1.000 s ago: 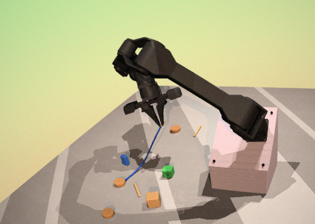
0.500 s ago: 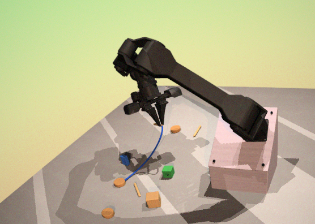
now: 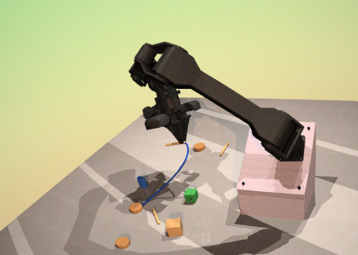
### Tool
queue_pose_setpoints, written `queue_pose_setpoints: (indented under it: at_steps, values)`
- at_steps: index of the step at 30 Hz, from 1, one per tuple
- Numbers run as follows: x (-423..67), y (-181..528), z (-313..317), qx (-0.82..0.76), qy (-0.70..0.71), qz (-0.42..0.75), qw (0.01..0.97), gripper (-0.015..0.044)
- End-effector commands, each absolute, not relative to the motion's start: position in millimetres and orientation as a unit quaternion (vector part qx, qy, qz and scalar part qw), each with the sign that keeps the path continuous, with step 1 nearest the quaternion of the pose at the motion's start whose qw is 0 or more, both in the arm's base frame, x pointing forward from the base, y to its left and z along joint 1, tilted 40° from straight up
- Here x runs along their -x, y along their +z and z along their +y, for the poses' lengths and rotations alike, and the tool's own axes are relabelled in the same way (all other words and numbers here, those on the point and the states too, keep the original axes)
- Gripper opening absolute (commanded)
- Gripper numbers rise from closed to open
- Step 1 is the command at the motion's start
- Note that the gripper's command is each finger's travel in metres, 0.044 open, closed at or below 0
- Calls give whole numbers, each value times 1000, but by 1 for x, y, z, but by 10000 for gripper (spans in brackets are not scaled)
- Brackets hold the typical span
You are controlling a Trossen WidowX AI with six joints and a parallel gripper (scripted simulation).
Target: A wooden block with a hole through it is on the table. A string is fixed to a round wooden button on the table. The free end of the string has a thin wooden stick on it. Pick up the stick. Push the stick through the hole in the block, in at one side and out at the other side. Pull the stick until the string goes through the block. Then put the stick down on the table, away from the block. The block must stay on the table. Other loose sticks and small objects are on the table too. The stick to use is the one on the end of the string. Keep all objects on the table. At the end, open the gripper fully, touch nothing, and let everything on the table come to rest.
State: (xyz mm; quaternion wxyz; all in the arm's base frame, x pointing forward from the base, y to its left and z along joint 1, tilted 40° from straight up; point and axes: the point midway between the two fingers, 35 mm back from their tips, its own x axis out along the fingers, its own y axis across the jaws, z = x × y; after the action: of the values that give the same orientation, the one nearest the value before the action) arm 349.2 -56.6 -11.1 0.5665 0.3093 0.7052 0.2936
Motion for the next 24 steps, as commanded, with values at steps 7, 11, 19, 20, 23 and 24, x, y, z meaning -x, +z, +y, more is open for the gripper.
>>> queue_pose_setpoints:
  at_steps: [7,11,19,20,23,24]
  values:
    - [-349,-11,-57,-213,410,642,612,0]
    - [-350,-11,-57,-171,453,611,625,0]
    - [-350,-11,-57,-86,534,541,644,0]
    - [-350,-11,-57,-75,543,531,646,0]
    - [-350,-12,-57,-42,570,501,650,0]
    - [-350,-12,-57,-31,579,491,650,0]
